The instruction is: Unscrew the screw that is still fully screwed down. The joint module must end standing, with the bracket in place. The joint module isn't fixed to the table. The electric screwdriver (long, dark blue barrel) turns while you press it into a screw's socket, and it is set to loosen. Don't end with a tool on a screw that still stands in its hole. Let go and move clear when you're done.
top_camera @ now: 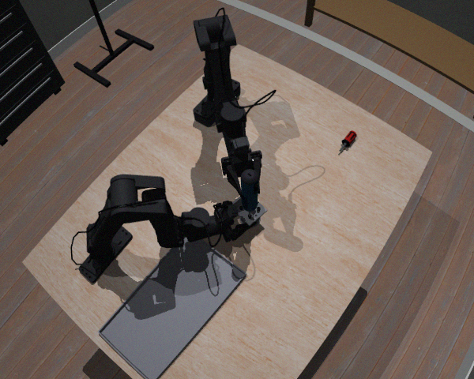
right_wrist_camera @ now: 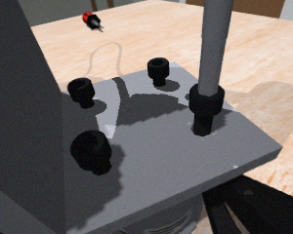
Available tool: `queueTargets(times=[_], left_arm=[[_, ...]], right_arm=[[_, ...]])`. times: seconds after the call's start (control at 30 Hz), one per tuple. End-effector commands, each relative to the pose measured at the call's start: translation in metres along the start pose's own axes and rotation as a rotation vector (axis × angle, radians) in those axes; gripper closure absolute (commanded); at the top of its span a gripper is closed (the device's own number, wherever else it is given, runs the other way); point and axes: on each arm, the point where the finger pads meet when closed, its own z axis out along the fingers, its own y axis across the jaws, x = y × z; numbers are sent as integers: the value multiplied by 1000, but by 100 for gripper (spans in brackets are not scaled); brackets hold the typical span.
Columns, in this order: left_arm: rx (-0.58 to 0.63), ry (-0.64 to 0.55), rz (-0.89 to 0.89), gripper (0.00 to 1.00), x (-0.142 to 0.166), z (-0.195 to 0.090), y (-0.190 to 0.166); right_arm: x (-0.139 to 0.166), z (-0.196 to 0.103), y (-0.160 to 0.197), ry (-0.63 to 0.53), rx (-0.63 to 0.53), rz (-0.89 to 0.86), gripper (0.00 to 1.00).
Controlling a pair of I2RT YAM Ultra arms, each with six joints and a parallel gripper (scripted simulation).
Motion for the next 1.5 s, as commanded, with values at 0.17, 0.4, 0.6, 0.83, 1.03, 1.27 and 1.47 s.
queueTargets(times=[0.17,0.4,0.6,0.83,1.03,1.27,1.47], left_arm=[[-3,-174,3,58,-63,7,2],[-3,-177,3,58,-64,7,1],[-3,-181,3,58,-66,7,1],[-3,-182,3,58,-66,7,1],[-4,-176,4,58,-71,8,4],[-1,-169,5,58,-76,9,4],[-1,-167,5,58,-77,9,4]], right_arm=[[-2,1,0,-1,3,3,41],[-2,1,0,-1,3,3,41],[-2,1,0,-1,3,3,41],[-2,1,0,-1,3,3,41],[-2,1,0,-1,3,3,41],[-2,1,0,-1,3,3,41],[-2,1,0,-1,3,3,41]])
